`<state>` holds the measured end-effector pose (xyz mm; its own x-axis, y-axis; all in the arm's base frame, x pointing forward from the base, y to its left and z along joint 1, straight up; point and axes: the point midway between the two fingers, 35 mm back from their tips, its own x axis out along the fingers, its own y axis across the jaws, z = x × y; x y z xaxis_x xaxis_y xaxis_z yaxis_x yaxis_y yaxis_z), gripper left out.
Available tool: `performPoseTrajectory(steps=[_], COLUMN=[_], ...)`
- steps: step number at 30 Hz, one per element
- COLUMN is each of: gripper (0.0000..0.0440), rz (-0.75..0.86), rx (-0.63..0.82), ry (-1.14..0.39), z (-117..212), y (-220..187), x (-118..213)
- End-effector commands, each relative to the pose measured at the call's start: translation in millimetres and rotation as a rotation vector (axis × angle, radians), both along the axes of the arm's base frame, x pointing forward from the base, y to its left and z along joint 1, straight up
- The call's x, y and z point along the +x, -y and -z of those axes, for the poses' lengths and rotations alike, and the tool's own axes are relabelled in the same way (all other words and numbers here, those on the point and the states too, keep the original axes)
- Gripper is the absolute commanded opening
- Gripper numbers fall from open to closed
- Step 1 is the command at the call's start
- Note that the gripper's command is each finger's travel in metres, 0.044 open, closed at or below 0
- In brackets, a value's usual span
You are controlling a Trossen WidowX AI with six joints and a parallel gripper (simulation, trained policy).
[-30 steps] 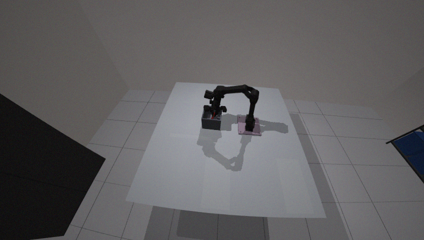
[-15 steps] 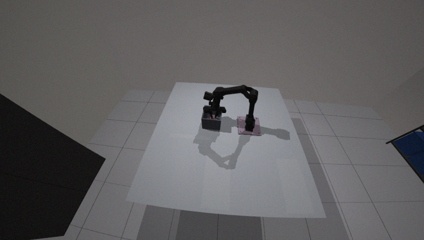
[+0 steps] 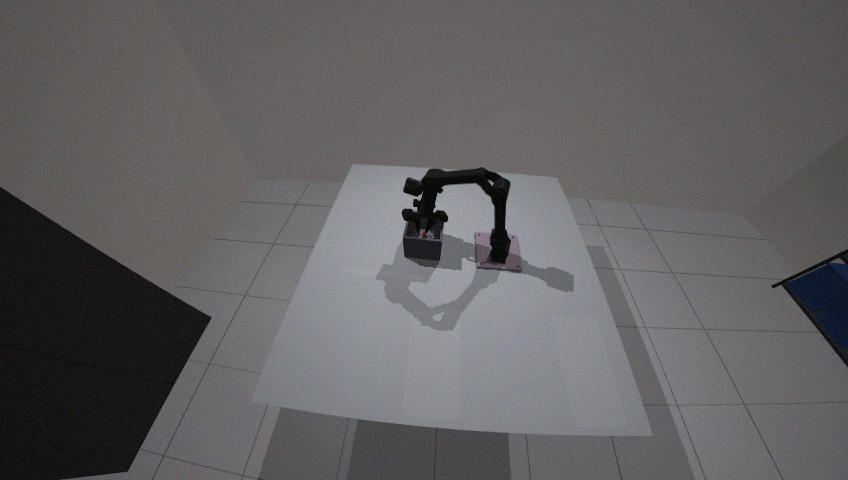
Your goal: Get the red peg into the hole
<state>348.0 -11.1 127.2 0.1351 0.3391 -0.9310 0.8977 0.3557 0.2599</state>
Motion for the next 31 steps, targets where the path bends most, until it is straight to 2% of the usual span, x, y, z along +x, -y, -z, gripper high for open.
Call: performPoseTrajectory(steps=[1,14,31], gripper=[0.0161,0.0155,0.015], rz=[-0.008,-0.029,-0.087], rx=[0.034,0.137,0.218], ry=[0.018,0.106,0.199], z=[-5.9,-33.3,-45.6], y=[1.0,1.4,8.1], x=[8.1,24.0,42.7])
